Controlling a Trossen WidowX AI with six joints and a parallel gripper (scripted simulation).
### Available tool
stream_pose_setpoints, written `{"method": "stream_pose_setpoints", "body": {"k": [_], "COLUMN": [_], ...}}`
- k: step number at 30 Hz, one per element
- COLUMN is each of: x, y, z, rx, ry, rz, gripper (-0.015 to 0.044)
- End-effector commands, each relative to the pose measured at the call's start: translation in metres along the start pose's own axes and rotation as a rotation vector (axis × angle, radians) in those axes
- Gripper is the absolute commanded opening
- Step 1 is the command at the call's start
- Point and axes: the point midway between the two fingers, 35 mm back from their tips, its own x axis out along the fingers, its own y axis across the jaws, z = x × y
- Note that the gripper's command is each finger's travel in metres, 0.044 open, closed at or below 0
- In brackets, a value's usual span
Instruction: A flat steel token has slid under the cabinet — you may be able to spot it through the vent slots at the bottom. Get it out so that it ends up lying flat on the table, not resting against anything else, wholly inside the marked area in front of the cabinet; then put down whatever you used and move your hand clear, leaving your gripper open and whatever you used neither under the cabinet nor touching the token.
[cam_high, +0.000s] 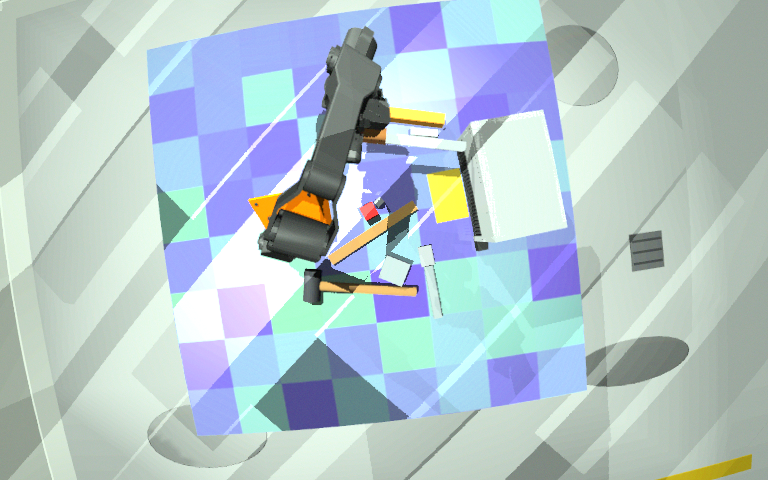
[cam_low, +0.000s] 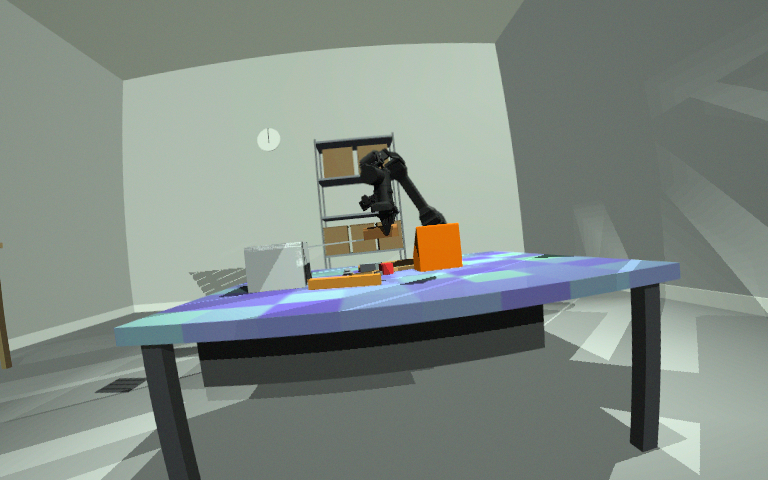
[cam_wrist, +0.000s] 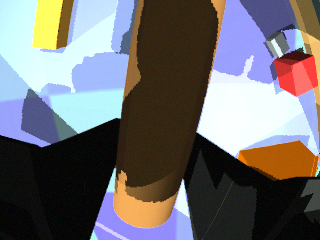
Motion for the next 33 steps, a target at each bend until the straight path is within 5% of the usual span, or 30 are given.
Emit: {"method": "stream_pose_setpoints", "body": {"k": [1,33], "x": [-0.001,0.059], "y": [0.002,0.009], "z": [0.000,0.003], "rx": [0.017,0.057], "ry": [-0.009,-0.010], "rz": [0.008,0.007], "gripper": [0.0000,0.0000]}}
